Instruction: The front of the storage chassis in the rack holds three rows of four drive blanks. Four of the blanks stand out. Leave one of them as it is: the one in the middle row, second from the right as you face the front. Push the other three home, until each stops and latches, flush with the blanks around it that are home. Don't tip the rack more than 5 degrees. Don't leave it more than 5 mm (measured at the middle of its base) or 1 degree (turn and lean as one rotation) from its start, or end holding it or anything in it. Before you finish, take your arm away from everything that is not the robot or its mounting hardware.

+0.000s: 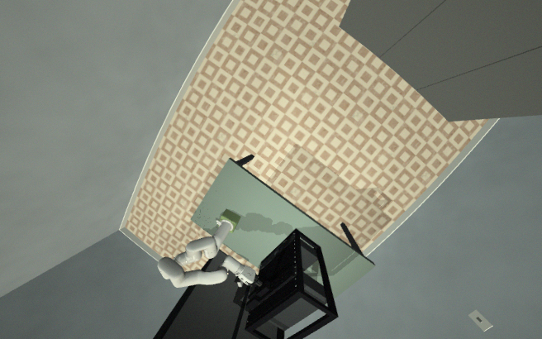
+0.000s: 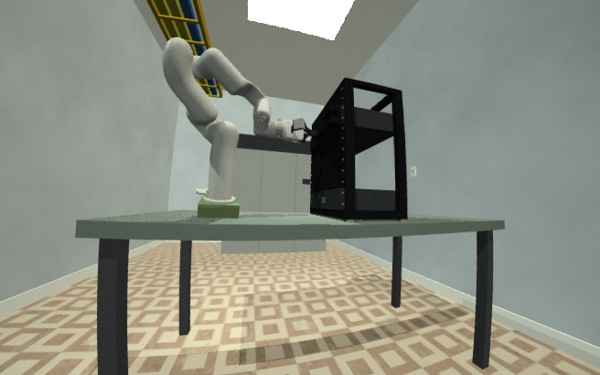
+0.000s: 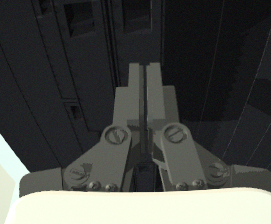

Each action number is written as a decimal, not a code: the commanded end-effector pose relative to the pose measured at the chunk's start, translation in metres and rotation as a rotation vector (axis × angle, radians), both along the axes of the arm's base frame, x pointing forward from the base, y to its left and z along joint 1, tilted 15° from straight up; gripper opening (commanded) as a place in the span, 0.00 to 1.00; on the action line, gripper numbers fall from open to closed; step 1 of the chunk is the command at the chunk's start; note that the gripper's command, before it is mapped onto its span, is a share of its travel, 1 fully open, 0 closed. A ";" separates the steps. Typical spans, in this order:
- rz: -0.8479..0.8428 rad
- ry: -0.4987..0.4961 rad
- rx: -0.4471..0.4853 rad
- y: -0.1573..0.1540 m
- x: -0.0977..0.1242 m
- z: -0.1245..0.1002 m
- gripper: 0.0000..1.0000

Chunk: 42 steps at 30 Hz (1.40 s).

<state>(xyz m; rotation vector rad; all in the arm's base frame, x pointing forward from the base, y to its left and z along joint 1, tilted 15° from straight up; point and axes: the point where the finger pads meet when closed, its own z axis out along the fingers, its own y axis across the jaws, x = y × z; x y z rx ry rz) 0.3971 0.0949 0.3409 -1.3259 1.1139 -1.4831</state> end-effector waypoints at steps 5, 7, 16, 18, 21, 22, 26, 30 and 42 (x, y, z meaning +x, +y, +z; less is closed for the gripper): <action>0.000 -0.003 0.001 0.000 0.003 0.002 0.00; 0.000 -0.003 0.001 0.000 0.006 0.002 0.00; 0.000 -0.003 0.001 -0.001 0.010 0.002 0.00; 0.000 -0.003 0.001 -0.001 0.010 0.002 0.00; 0.000 -0.003 0.001 -0.001 0.010 0.002 0.00; 0.000 -0.003 0.001 -0.001 0.011 0.002 0.00; 0.000 -0.003 0.001 -0.001 0.016 0.002 0.00; 0.000 -0.003 0.001 -0.001 0.020 0.003 0.00; 0.000 -0.003 0.001 -0.002 0.021 0.003 0.00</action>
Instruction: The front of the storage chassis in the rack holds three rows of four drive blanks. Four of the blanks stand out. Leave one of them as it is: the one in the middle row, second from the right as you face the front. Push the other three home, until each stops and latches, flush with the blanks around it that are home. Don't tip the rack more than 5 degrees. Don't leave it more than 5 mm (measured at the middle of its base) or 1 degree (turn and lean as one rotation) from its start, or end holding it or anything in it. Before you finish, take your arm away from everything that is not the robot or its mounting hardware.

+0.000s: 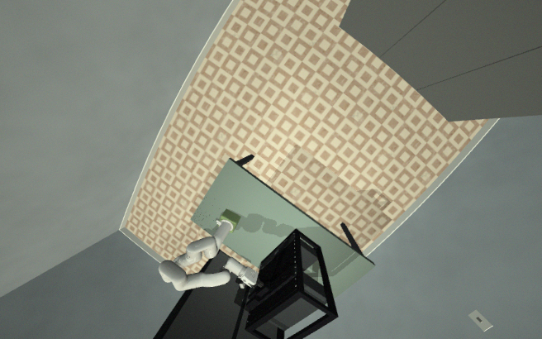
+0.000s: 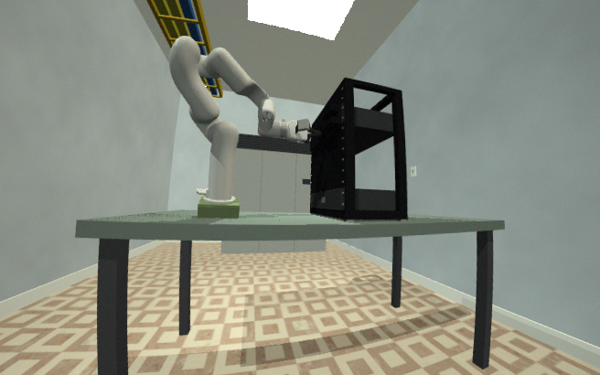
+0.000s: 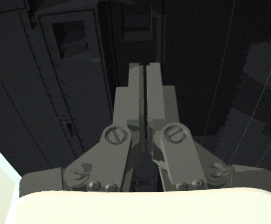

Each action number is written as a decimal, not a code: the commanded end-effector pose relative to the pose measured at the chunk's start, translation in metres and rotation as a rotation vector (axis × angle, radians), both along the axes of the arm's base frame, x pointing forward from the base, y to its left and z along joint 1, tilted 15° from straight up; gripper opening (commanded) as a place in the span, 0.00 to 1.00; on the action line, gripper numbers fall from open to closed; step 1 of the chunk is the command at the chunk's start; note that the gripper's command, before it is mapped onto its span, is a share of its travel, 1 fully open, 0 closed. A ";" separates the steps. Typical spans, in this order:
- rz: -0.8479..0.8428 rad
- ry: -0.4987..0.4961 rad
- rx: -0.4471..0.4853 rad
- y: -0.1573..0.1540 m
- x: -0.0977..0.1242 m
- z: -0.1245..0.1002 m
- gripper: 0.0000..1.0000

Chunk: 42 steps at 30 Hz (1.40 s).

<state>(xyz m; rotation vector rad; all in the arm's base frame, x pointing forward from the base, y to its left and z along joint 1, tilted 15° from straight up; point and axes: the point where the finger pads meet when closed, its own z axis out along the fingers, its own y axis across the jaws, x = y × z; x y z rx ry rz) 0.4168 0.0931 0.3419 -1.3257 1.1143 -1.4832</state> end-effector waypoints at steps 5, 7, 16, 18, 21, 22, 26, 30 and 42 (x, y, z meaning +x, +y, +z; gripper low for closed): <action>0.000 -0.003 0.001 0.000 0.008 0.002 0.00; 0.000 -0.003 0.001 0.000 0.009 0.002 0.00; 0.000 -0.003 0.001 0.000 0.010 0.002 0.00; 0.000 -0.003 0.001 -0.001 0.011 0.002 0.00; 0.000 -0.003 0.001 -0.001 0.012 0.002 0.00; 0.000 -0.003 0.001 -0.001 0.012 0.002 0.00; 0.000 -0.003 0.001 -0.001 0.013 0.002 0.00; 0.000 -0.003 0.001 -0.001 0.013 0.002 0.00; 0.000 -0.003 0.001 -0.001 0.016 0.003 0.00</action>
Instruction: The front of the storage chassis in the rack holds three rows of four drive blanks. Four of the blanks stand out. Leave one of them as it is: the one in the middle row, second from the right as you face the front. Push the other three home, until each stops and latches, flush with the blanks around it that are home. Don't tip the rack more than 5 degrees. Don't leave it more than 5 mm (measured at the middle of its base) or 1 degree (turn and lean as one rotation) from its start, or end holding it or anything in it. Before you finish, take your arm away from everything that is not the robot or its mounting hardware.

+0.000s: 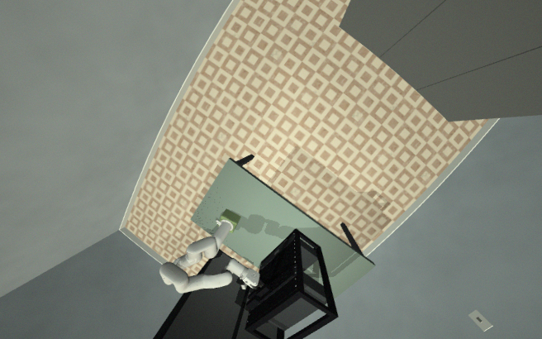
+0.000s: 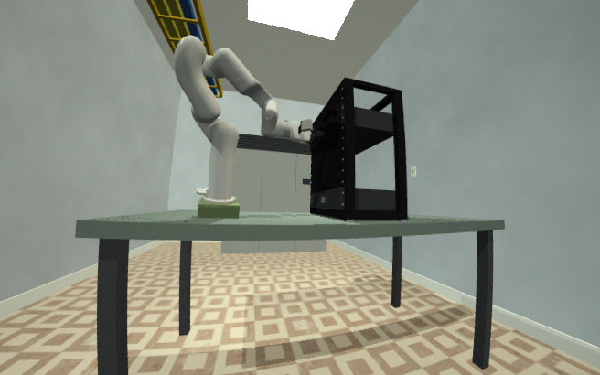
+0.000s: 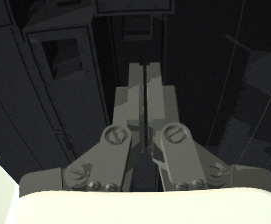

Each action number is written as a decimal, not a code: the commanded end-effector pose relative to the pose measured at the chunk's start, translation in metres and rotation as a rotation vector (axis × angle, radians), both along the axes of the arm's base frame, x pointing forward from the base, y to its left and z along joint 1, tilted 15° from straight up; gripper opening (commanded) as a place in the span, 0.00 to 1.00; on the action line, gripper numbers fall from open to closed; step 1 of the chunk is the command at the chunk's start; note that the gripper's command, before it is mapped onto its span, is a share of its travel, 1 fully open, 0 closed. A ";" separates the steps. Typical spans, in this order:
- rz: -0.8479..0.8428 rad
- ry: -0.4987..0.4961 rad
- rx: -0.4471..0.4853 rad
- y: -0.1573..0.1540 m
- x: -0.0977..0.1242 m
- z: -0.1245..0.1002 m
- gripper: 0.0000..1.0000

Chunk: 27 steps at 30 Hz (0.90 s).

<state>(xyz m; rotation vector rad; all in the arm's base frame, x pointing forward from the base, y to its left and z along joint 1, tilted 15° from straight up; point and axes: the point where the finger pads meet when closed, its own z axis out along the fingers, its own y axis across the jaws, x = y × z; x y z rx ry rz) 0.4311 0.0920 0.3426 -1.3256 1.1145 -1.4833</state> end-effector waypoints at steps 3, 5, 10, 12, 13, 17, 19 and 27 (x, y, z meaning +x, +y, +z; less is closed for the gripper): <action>0.000 -0.003 0.001 0.000 0.002 0.002 0.00; 0.000 -0.003 0.001 0.000 0.002 0.002 0.00; 0.000 -0.003 0.001 0.000 0.002 0.002 0.00; 0.000 -0.003 0.001 0.000 0.003 0.002 0.00; 0.000 -0.003 0.001 0.000 0.004 0.002 0.00; 0.000 -0.003 0.001 0.000 0.005 0.002 0.00; 0.000 -0.003 0.001 0.000 0.005 0.002 0.00; 0.000 -0.003 0.001 0.000 0.005 0.002 0.00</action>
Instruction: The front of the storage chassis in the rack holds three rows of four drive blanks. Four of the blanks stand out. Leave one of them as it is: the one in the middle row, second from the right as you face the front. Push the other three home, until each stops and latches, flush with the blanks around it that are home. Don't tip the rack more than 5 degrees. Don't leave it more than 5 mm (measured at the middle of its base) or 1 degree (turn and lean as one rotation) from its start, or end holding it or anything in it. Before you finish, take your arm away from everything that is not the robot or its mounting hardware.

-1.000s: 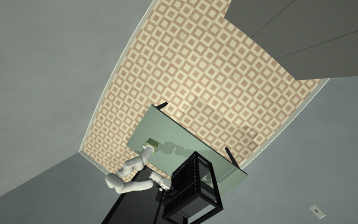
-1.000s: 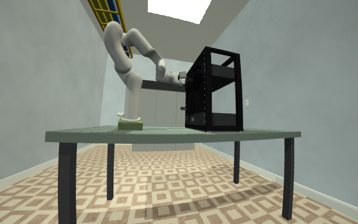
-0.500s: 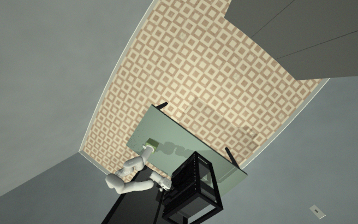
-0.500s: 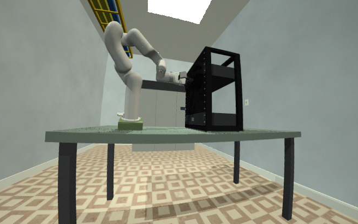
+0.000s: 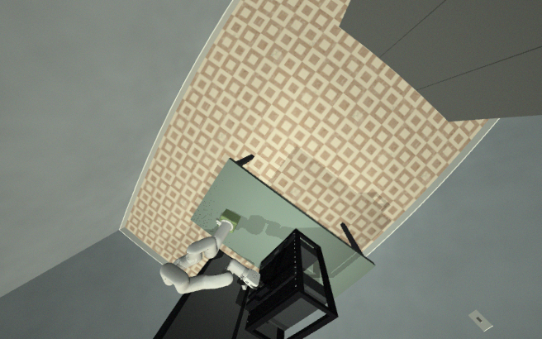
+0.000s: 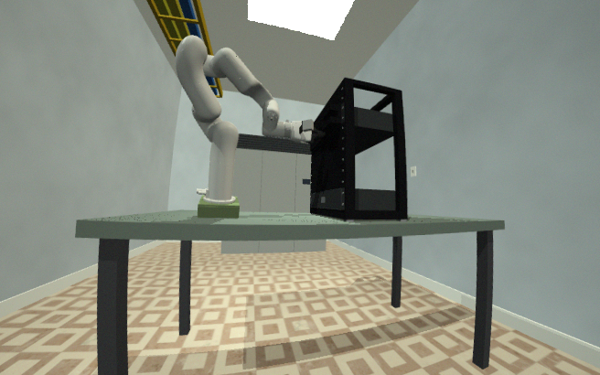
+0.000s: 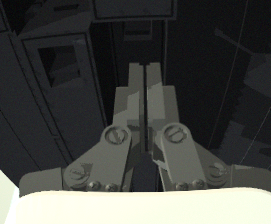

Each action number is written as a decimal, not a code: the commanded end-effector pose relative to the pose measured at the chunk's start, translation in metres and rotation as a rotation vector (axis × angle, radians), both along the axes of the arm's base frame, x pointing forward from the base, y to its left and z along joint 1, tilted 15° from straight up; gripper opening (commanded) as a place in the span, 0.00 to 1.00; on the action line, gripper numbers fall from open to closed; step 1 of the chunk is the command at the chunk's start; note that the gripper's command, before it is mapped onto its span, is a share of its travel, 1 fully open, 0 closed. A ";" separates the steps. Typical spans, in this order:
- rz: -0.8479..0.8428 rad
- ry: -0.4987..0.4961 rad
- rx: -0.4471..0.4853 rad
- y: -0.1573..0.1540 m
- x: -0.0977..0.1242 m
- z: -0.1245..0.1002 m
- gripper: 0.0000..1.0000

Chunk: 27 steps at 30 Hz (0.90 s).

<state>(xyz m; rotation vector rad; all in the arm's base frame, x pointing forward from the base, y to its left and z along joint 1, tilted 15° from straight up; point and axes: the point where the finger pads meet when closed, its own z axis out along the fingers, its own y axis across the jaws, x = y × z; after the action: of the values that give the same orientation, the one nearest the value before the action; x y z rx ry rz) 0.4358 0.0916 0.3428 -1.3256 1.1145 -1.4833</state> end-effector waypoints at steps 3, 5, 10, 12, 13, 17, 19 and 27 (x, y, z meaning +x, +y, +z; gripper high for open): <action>0.000 -0.003 0.001 0.000 0.002 0.002 0.00; 0.000 -0.003 0.001 0.000 0.002 0.002 0.00; 0.000 -0.003 0.001 0.000 0.003 0.002 0.00; 0.000 -0.003 0.001 0.000 0.003 0.002 0.00; 0.000 -0.003 0.001 0.000 0.003 0.002 0.00; 0.000 -0.003 0.001 0.000 0.004 0.002 0.00; 0.000 -0.003 0.001 0.000 0.004 0.002 0.00; 0.000 -0.003 0.001 0.000 0.006 0.002 0.00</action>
<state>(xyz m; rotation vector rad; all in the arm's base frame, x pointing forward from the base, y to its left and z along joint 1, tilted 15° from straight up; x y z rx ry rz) 0.4394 0.0915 0.3431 -1.3251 1.1128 -1.4824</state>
